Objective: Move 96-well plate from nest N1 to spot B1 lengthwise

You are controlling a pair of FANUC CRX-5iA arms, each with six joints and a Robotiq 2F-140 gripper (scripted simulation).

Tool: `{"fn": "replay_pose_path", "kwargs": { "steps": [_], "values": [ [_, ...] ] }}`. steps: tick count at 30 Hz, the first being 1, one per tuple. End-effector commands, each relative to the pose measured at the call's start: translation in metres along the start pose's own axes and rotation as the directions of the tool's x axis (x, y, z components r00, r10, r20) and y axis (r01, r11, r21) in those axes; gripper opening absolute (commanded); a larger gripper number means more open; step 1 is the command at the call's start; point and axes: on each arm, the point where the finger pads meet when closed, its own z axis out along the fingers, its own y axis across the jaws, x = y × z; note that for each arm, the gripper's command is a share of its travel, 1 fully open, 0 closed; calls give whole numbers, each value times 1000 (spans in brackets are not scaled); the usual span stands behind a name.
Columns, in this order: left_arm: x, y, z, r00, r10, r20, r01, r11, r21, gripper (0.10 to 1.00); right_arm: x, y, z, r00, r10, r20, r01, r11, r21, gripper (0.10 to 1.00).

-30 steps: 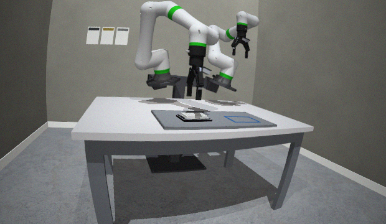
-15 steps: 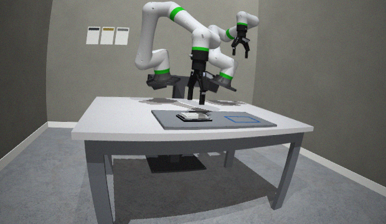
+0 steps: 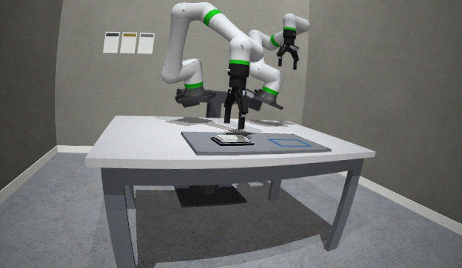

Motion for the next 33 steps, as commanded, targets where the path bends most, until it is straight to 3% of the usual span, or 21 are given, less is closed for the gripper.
{"fn": "replay_pose_path", "kwargs": {
  "steps": [1, 33],
  "values": [
    [0, 0, 0, 1000, 0, -1, 0, 1000, -1, 1000, 0, 1, 3, 1000, 0, 0, 0, 1000, -2, 1000],
    [0, 0, 0, 1000, 0, -1, 0, 1000, -1, 1000, 0, 1, 45, 1000, 0, 0, 0, 1000, -2, 1000]
  ]
}}
